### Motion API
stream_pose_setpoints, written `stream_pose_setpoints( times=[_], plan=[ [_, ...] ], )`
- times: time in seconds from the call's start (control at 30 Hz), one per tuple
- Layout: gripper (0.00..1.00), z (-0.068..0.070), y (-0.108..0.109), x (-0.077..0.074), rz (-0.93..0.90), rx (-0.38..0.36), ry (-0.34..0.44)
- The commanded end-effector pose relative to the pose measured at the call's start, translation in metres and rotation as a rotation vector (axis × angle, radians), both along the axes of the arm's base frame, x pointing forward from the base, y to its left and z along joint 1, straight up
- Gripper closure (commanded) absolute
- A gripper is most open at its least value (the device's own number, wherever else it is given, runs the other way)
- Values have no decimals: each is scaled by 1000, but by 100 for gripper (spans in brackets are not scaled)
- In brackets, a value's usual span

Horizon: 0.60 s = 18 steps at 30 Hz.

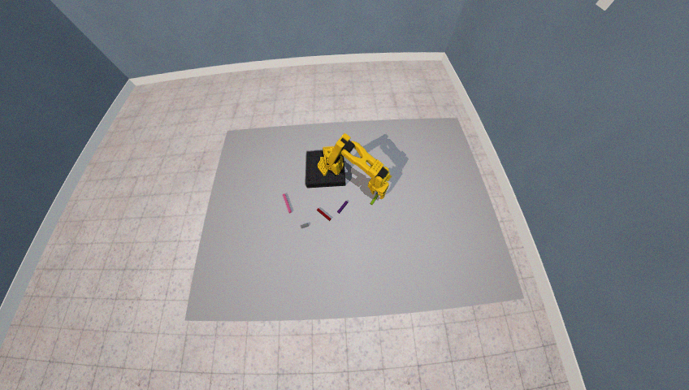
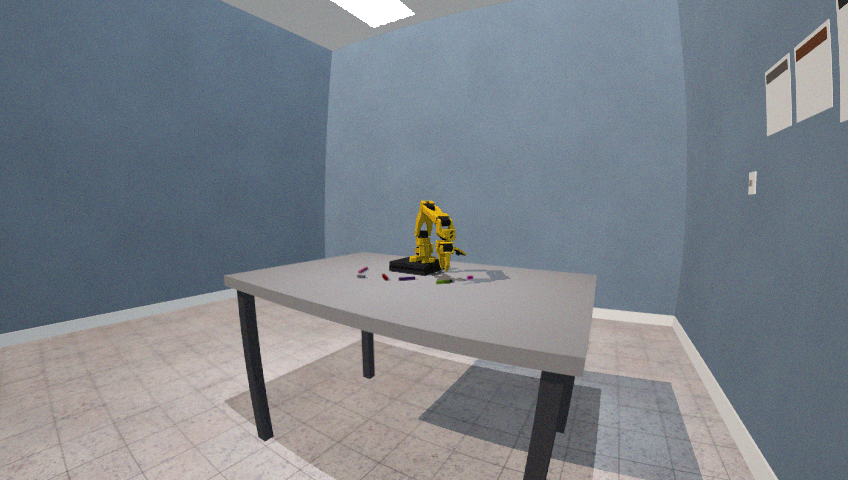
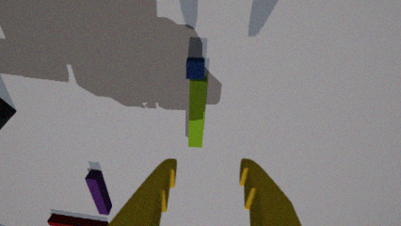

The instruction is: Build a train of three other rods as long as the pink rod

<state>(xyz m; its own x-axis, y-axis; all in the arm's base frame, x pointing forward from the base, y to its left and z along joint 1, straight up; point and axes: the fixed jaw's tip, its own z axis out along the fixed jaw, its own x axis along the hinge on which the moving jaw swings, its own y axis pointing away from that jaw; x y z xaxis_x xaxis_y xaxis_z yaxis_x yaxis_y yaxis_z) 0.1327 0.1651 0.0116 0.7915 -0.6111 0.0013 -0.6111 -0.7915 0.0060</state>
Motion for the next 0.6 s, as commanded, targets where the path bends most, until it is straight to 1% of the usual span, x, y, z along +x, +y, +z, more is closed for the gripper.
stream_pose_setpoints(
  times=[0.0,0.23,0.3,0.57],
  plan=[
    [81,-7,1,-1,0,-2,3],
    [81,-21,2,-1,0,-2,3],
    [81,-21,2,-1,0,-2,3],
    [81,-37,1,-1,0,-2,3]
  ],
)
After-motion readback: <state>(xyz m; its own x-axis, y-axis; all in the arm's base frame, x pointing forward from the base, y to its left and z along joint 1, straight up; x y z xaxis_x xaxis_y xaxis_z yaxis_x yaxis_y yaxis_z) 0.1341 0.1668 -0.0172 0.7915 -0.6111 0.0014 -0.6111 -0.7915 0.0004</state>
